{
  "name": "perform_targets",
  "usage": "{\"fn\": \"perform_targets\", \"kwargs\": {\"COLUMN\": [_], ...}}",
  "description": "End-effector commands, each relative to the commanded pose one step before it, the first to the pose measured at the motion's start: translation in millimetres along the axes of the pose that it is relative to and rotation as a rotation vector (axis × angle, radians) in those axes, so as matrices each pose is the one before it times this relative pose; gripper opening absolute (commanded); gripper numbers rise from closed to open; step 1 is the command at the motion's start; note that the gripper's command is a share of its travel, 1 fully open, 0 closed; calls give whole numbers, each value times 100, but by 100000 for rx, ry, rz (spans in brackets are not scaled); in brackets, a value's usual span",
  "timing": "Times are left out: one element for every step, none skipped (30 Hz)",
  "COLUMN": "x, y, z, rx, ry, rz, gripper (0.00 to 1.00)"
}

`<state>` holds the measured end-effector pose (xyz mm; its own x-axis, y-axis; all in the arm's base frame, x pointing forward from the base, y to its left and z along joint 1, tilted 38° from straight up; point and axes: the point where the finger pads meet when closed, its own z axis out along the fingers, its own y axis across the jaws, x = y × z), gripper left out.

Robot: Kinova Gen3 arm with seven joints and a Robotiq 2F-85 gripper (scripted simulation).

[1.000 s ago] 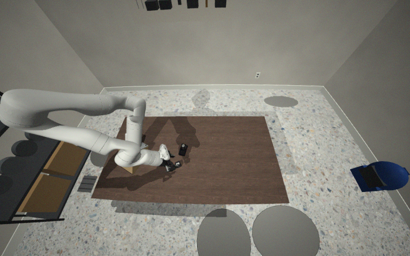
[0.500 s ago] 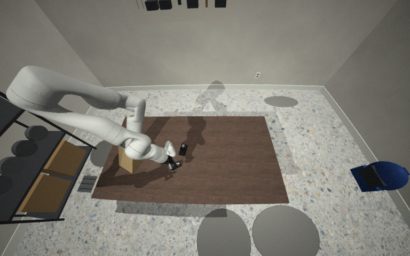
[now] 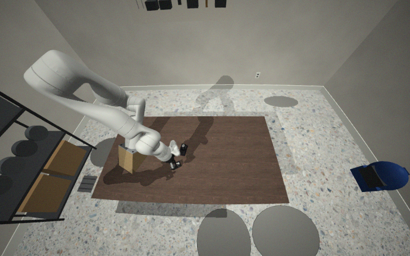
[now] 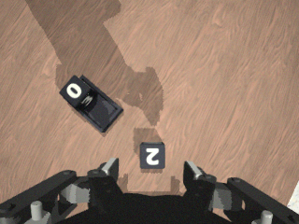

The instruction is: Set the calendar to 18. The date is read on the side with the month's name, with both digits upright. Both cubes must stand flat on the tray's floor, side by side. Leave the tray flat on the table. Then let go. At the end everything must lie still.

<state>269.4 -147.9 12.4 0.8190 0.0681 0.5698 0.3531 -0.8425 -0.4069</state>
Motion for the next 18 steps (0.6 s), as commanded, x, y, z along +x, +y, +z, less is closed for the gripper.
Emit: {"fn": "perform_targets", "kwargs": {"x": [339,64,63,57,46,33,19,8,1,0,0,0,0,0,0,0,0,0], "y": [50,10,10,8,6,5,3,1,0,0,0,0,0,0,0,0,0,0], "z": [-26,-29,-31,-29,-24,-17,-10,-4,-1,0,0,0,0,0,0,0,0,0], "rx": [-741,-165,-172,-160,-133,-96,-57,-23,-4,0,0,0,0,0,0,0,0,0], "ry": [-5533,-1727,-1465,-1176,-879,-591,-335,-136,-21,0,0,0,0,0,0,0,0,0], "rz": [-2753,-38,-42,-40,-33,-24,-14,-6,-1,0,0,0,0,0,0,0,0,0], "gripper": [69,69,69,69,69,69,69,69,69,100,100,100,100,100,100,100,100,100]}}
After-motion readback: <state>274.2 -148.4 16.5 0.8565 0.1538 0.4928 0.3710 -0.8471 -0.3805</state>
